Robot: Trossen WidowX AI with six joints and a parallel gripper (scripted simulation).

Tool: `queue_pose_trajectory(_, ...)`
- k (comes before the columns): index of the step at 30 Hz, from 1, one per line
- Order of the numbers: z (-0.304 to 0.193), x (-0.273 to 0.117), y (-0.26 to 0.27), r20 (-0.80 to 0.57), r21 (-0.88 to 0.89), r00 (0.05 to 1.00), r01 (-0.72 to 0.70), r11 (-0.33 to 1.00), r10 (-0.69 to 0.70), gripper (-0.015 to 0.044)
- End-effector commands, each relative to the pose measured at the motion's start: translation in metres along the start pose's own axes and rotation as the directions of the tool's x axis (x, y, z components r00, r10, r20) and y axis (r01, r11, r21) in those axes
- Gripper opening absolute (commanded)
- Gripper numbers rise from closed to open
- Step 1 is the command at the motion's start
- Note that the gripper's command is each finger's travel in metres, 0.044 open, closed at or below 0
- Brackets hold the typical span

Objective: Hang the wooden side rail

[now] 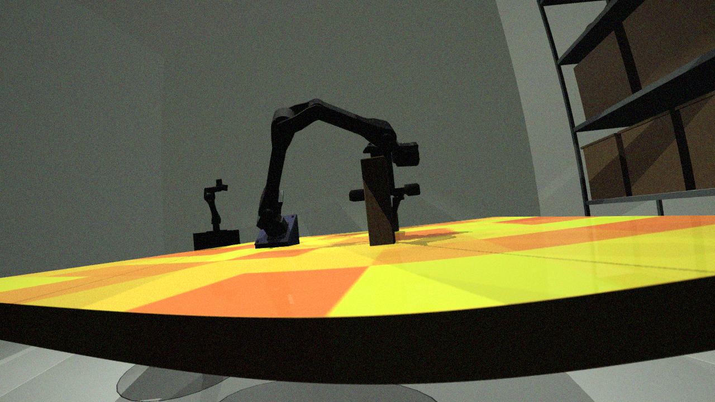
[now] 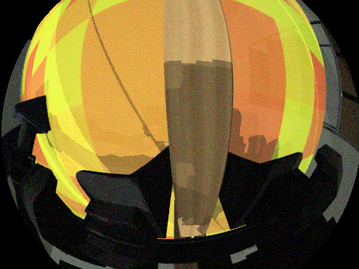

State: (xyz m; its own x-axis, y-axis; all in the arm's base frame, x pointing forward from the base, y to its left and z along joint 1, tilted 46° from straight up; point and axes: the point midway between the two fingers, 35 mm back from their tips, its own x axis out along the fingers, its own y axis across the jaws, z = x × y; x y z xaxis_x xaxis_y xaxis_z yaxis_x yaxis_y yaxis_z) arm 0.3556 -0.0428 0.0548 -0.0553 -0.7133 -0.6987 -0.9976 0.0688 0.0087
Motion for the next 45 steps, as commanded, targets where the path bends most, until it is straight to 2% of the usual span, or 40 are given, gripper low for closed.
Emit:
queue_pose_trajectory(1,-0.0007,-0.0053,-0.0023,0.0,-0.006,1.0,0.014,1.0,-0.014,0.0)
queue_pose_trajectory(45,-0.0055,-0.0046,-0.0015,-0.001,-0.006,1.0,0.014,1.0,-0.014,0.0)
